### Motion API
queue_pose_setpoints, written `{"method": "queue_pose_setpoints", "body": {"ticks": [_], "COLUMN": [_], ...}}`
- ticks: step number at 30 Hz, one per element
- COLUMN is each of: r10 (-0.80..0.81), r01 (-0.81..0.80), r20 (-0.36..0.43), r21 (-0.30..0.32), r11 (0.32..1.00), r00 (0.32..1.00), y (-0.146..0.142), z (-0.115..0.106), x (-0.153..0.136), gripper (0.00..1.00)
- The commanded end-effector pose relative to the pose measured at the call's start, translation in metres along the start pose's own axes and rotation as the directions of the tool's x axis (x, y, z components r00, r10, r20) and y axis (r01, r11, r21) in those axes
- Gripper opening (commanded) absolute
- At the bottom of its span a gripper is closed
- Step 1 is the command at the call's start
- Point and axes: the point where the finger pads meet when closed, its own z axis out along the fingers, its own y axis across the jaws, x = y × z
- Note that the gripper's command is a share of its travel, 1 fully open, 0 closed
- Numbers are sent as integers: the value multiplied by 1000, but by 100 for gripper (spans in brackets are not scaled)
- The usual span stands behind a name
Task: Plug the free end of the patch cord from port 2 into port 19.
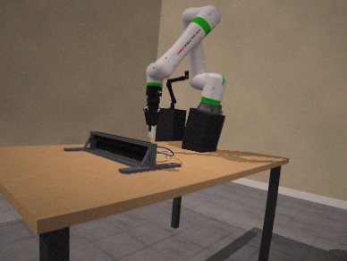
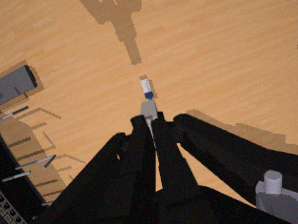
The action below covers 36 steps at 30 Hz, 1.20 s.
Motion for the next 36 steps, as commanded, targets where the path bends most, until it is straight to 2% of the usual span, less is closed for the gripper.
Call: {"method": "queue_pose_setpoints", "body": {"ticks": [1,26,27,36], "r10": [0,-4,-4,-4], "r01": [0,4,4,4], "r20": [0,0,0,0], "r21": [0,0,0,0], "r11": [1000,1000,1000,1000], "r00": [1000,1000,1000,1000], "y": [0,0,0,0], "z": [0,0,0,0], "x": [0,6,6,6], "gripper": [0,0,22,22]}}
